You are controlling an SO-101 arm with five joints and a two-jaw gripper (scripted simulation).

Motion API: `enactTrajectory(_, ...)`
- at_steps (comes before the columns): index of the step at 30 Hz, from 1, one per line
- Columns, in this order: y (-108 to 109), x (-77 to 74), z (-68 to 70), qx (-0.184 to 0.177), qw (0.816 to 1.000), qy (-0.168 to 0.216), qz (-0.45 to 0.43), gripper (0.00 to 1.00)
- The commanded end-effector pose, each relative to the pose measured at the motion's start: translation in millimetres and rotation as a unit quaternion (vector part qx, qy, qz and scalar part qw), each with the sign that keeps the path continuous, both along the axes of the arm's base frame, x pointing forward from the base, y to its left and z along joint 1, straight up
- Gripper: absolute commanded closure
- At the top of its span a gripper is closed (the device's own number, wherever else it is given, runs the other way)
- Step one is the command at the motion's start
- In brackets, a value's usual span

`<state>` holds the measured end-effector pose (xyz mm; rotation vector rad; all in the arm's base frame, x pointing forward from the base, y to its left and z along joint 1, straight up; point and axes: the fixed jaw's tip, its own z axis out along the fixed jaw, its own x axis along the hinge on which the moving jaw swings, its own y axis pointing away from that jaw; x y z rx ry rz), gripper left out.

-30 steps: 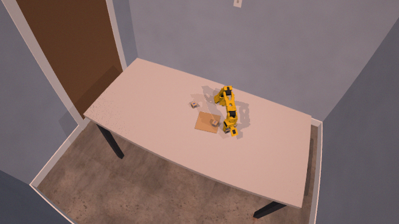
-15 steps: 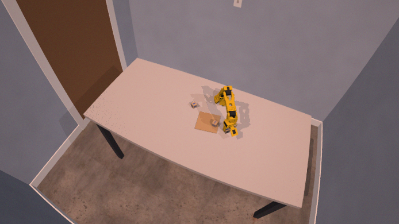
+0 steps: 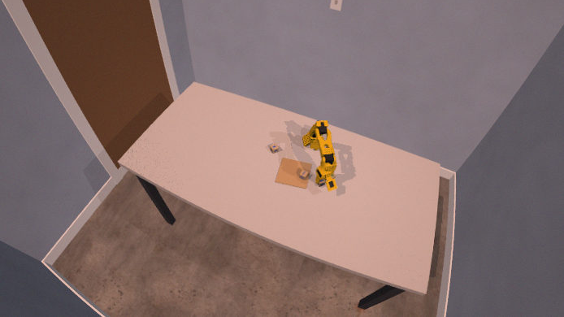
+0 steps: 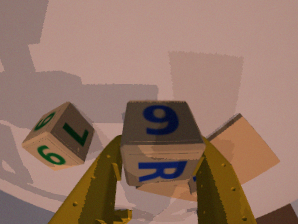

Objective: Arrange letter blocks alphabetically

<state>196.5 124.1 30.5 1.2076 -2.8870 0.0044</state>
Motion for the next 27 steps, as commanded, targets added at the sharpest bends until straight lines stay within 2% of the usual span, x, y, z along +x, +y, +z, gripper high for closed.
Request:
enactTrajectory(1, 6.9, 11.2, 25.2, 0.025, 0.999, -0.041, 0.000, 1.00)
enactTrajectory(7, 6.5, 8.8, 42.0, 0.026, 0.999, -0.043, 0.000, 1.00)
enactTrajectory(11, 6.1, 7.4, 48.3, 0.026, 0.999, -0.043, 0.000, 1.00)
enactTrajectory(27, 1.8, 8.0, 50.1, 0.026, 0.999, -0.044, 0.009, 1.00)
